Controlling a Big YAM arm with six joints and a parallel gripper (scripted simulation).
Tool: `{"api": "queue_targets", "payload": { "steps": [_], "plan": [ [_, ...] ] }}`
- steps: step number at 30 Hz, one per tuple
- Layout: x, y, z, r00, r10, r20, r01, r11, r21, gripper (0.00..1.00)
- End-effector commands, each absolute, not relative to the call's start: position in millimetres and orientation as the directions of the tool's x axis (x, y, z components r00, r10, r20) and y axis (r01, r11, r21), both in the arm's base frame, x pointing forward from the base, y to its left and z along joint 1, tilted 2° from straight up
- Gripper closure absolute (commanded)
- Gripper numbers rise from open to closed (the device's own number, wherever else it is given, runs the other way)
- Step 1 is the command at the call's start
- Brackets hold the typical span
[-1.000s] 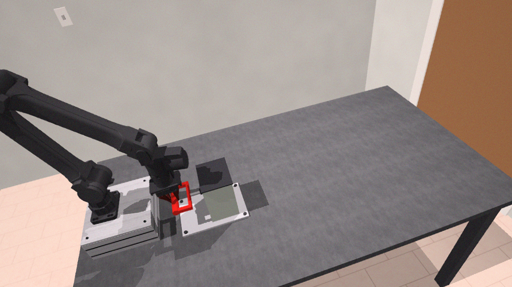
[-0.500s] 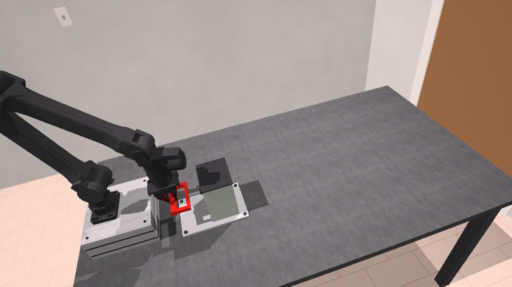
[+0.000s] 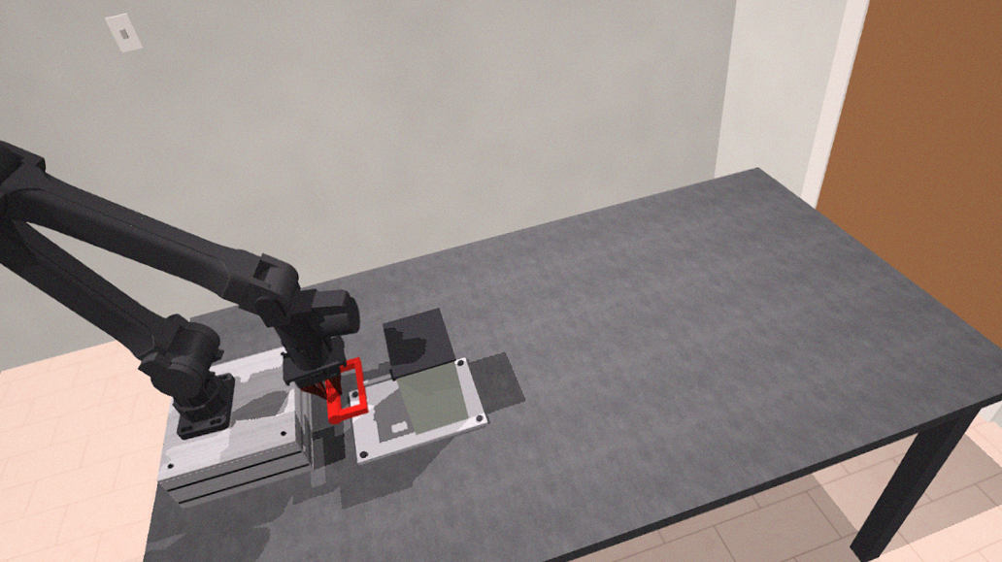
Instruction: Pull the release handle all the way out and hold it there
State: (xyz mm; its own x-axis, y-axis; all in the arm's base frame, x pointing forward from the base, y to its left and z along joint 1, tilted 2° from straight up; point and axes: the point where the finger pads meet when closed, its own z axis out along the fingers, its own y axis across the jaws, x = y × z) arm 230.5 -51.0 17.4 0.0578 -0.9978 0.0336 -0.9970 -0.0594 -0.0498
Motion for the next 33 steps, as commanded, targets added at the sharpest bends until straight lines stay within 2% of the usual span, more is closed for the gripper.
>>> {"api": "queue_targets", "payload": {
  "steps": [1,33],
  "plan": [
    [183,-54,17,0.053,-0.998,0.033,-0.997,-0.051,0.065,1.00],
    [158,-54,20,0.047,-0.998,0.032,-0.990,-0.043,0.133,1.00]
  ]
}}
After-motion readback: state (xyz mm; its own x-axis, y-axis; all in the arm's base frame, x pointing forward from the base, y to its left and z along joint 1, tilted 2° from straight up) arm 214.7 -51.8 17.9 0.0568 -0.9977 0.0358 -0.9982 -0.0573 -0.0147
